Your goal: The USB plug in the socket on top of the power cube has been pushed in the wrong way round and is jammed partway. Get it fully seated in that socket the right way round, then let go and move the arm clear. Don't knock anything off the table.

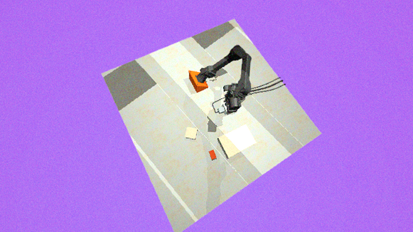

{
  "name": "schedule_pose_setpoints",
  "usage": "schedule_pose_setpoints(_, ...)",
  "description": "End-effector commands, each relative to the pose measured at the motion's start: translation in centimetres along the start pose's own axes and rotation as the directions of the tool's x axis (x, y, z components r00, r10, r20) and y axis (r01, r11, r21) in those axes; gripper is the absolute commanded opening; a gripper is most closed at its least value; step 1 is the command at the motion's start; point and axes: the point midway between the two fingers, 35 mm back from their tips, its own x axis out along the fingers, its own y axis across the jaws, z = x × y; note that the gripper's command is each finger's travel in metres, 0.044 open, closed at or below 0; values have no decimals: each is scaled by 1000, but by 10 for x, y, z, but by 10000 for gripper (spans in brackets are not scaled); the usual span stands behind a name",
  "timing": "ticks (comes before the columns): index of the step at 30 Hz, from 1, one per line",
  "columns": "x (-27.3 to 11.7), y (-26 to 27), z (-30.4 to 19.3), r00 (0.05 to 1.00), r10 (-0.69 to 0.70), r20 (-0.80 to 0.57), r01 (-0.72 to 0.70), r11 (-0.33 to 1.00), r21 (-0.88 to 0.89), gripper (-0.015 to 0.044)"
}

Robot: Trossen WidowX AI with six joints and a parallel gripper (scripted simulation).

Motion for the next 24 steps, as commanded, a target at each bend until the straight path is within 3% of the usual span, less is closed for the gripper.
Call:
schedule_pose_setpoints(1, 0, 0, 0, 1000, 0, 0, 0, 995, -103, 0)
schedule_pose_setpoints(6, 0, 0, 0, 1000, 0, 0, -1, 977, -215, 0)
schedule_pose_setpoints(24, 0, 0, 1, 1000, 2, 6, 0, 977, -214, 0)
